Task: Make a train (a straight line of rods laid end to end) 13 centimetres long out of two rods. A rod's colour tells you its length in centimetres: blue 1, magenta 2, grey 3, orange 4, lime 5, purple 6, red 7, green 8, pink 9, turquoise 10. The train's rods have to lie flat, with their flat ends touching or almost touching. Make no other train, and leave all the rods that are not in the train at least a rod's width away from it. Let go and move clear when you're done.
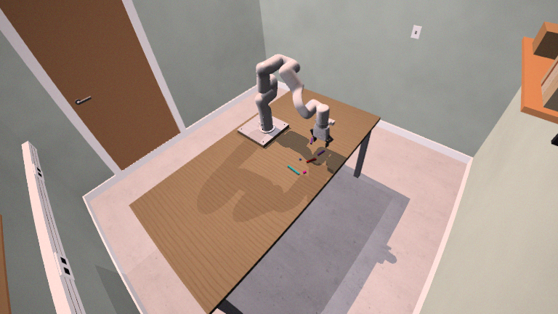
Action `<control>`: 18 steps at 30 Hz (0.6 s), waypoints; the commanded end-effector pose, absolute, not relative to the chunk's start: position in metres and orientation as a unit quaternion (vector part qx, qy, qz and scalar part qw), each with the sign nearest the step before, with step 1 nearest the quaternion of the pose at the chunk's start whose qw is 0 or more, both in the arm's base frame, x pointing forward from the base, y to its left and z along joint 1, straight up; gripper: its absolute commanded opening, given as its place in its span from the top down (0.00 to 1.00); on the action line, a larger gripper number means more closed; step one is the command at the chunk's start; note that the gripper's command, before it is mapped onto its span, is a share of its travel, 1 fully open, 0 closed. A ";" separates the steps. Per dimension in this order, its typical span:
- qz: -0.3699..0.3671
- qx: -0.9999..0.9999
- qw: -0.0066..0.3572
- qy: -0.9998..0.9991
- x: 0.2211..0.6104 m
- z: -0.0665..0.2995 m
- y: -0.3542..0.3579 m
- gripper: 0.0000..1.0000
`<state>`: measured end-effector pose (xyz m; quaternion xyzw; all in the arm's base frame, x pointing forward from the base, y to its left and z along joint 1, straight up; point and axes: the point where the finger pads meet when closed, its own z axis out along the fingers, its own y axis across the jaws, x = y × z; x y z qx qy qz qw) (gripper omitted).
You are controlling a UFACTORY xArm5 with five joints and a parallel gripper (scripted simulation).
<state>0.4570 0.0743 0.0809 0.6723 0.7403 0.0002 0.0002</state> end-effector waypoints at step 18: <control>0.001 0.418 0.002 0.908 0.458 0.077 0.054 0.00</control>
